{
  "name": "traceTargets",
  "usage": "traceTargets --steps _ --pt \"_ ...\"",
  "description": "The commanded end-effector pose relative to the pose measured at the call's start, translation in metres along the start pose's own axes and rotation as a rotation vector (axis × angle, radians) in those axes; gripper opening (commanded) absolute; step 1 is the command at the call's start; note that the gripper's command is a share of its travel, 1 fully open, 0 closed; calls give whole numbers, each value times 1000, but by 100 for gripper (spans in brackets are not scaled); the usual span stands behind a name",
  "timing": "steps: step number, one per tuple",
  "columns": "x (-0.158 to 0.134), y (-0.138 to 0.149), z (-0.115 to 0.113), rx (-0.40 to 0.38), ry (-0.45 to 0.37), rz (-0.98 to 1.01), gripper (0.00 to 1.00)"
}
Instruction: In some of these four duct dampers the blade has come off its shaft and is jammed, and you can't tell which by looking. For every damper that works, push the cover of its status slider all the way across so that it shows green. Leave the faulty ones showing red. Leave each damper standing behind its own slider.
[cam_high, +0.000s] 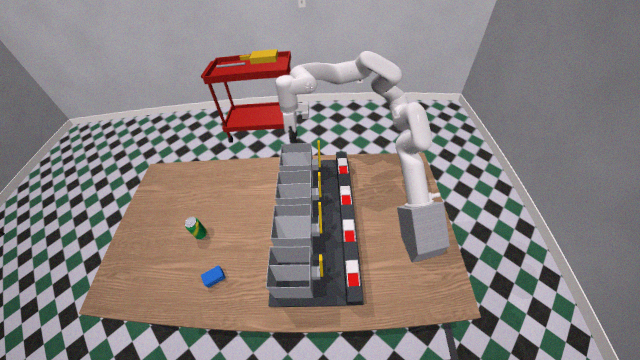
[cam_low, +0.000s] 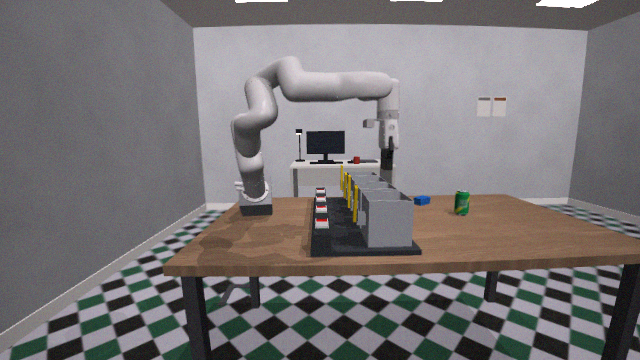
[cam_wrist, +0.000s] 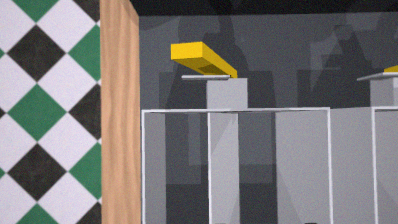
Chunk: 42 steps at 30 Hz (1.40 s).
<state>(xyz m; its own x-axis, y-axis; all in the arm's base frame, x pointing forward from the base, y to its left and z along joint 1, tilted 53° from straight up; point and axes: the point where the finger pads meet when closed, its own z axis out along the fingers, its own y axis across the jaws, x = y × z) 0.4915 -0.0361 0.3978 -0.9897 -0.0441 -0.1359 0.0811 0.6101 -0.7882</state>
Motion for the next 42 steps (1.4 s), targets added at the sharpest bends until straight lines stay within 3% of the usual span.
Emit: traceTargets --steps 1,21,25,31,32,37,42 --pt "0 0 -1 -1 -3 1 39" --pt "0 -1 -1 -3 -3 1 39" --pt "38 -19 9 -103 -2 0 39" --pt "61 -30 15 -166 -1 0 39" --pt "80 -38 20 -214 -1 0 39" --pt "110 -52 27 -293 -3 0 39" --pt "112 -52 27 -298 -3 0 39"
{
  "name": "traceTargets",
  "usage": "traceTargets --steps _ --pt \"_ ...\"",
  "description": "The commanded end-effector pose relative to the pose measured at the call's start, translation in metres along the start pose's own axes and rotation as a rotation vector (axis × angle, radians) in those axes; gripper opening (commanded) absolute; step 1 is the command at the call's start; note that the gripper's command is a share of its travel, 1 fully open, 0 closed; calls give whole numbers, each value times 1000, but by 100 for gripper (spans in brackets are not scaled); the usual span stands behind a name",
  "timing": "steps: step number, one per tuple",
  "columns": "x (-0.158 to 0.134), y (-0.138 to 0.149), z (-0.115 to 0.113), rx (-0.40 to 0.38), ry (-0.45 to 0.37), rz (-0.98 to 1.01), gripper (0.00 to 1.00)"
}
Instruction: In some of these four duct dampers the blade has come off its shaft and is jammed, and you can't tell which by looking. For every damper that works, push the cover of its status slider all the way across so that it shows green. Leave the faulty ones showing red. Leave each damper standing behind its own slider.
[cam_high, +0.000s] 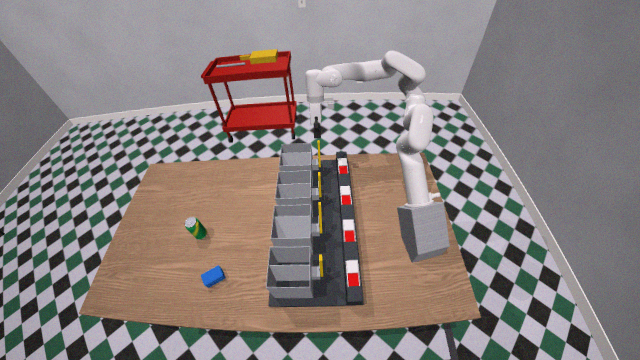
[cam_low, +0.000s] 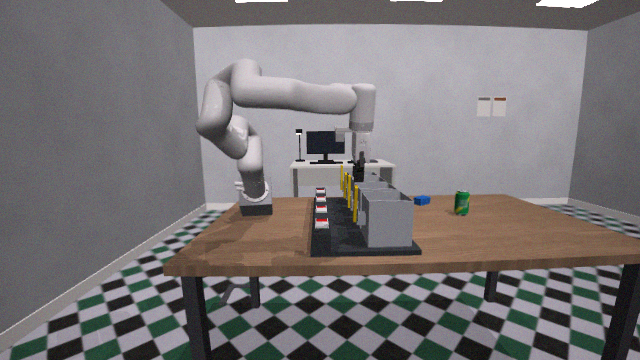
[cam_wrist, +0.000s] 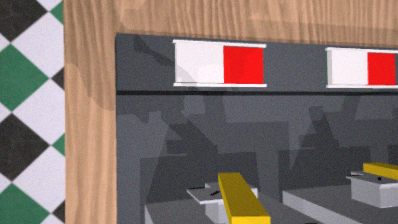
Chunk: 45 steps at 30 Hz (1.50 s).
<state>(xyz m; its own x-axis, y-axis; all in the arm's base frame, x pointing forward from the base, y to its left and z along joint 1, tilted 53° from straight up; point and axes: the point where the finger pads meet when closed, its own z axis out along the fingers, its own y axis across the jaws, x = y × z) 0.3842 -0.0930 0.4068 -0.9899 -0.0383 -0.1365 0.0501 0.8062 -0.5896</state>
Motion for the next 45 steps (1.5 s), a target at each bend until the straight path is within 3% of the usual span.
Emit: traceTargets --steps 1,24,45 --pt "4 -2 0 -16 -6 -6 39" --pt "4 -2 4 -16 -6 -6 39" --pt "4 -2 39 -16 -6 -6 39"
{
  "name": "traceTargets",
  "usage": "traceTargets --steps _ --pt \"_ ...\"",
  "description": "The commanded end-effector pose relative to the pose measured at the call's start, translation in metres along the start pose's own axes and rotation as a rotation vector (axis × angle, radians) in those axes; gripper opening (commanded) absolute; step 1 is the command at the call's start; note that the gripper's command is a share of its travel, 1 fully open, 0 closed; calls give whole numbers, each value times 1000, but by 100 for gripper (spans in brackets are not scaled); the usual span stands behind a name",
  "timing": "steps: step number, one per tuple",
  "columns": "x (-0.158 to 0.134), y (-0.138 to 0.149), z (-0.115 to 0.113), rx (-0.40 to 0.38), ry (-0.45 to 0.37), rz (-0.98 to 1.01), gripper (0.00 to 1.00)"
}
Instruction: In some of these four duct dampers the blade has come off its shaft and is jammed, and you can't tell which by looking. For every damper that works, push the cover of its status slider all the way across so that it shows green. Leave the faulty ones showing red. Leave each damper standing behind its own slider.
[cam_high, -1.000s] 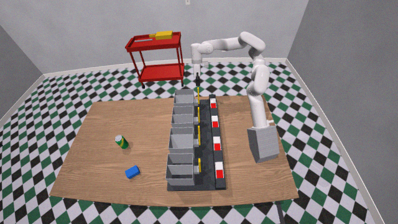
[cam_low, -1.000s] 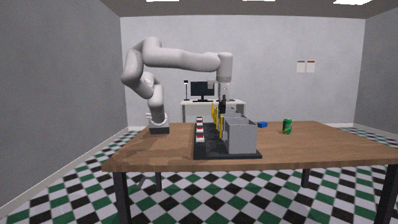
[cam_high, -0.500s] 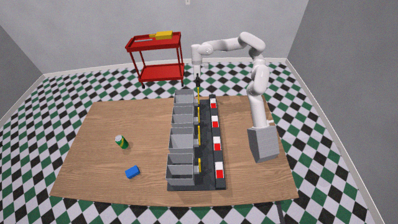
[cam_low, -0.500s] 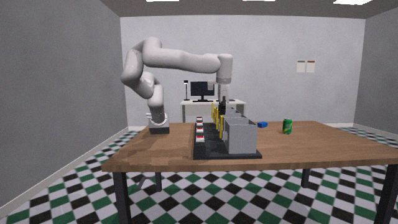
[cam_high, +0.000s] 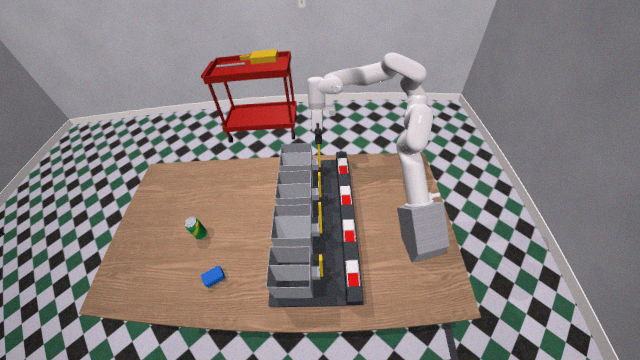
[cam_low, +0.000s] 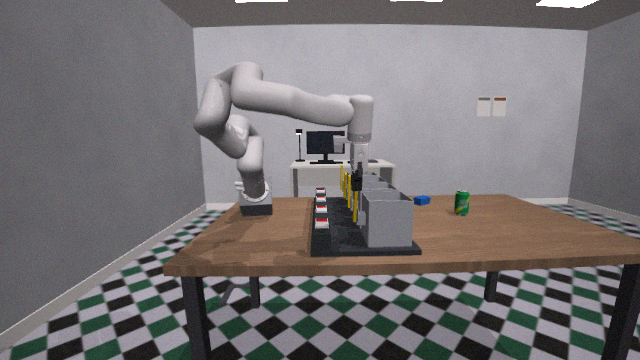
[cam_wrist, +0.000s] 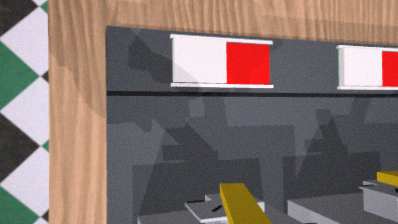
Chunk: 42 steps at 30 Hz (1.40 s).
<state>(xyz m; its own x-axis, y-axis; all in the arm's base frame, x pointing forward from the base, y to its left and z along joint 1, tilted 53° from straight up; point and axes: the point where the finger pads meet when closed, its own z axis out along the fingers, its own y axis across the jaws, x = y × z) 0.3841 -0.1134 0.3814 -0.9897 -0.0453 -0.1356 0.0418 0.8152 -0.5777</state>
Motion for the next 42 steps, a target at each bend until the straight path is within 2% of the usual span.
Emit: traceTargets --steps 1,10,21,42 --pt "-1 0 9 0 -3 1 39" --pt "-1 0 29 0 -3 1 39" --pt "-1 -1 42 0 -3 1 39" --pt "-1 -1 45 0 -3 1 39"
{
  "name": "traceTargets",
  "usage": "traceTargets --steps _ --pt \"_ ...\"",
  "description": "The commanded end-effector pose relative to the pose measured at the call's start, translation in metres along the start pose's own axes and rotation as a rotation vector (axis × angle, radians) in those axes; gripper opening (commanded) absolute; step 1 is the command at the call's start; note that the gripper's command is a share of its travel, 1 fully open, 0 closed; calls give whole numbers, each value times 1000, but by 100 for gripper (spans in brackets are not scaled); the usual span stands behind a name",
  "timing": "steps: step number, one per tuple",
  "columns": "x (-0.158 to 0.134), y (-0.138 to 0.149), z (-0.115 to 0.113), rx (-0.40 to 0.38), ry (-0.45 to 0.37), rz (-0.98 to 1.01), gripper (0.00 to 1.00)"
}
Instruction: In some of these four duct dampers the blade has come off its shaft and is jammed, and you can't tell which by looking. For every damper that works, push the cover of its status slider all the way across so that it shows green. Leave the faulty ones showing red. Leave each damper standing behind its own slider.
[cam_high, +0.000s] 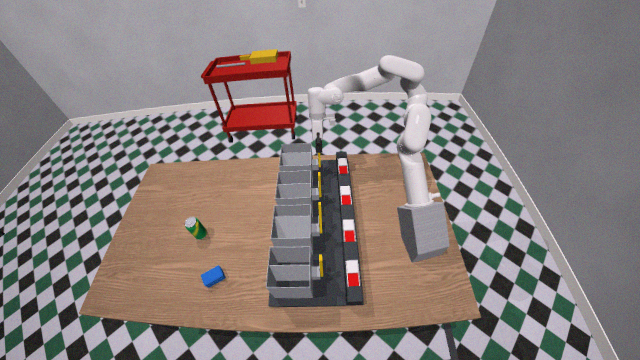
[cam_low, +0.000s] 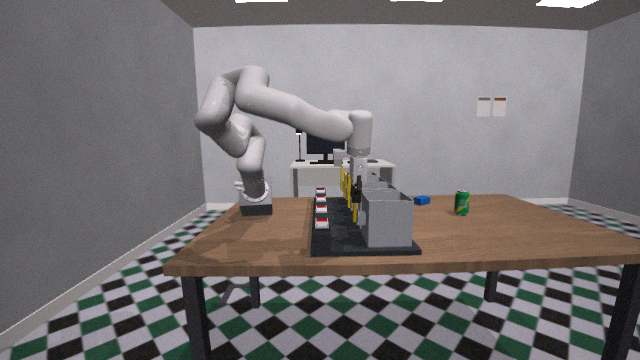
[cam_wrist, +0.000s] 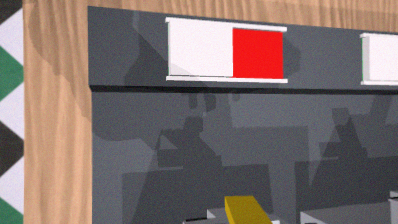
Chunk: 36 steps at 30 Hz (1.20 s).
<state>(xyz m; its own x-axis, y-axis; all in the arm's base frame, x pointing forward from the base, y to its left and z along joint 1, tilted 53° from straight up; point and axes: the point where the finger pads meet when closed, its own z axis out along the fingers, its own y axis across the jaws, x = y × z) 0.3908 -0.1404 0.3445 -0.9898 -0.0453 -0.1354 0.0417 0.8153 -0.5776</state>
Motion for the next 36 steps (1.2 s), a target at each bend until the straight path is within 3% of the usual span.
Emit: traceTargets --steps 1,2,36 --pt "-1 0 -1 0 -3 1 39" --pt "-1 0 -1 0 -3 1 19" --pt "-1 0 -1 0 -3 1 19"
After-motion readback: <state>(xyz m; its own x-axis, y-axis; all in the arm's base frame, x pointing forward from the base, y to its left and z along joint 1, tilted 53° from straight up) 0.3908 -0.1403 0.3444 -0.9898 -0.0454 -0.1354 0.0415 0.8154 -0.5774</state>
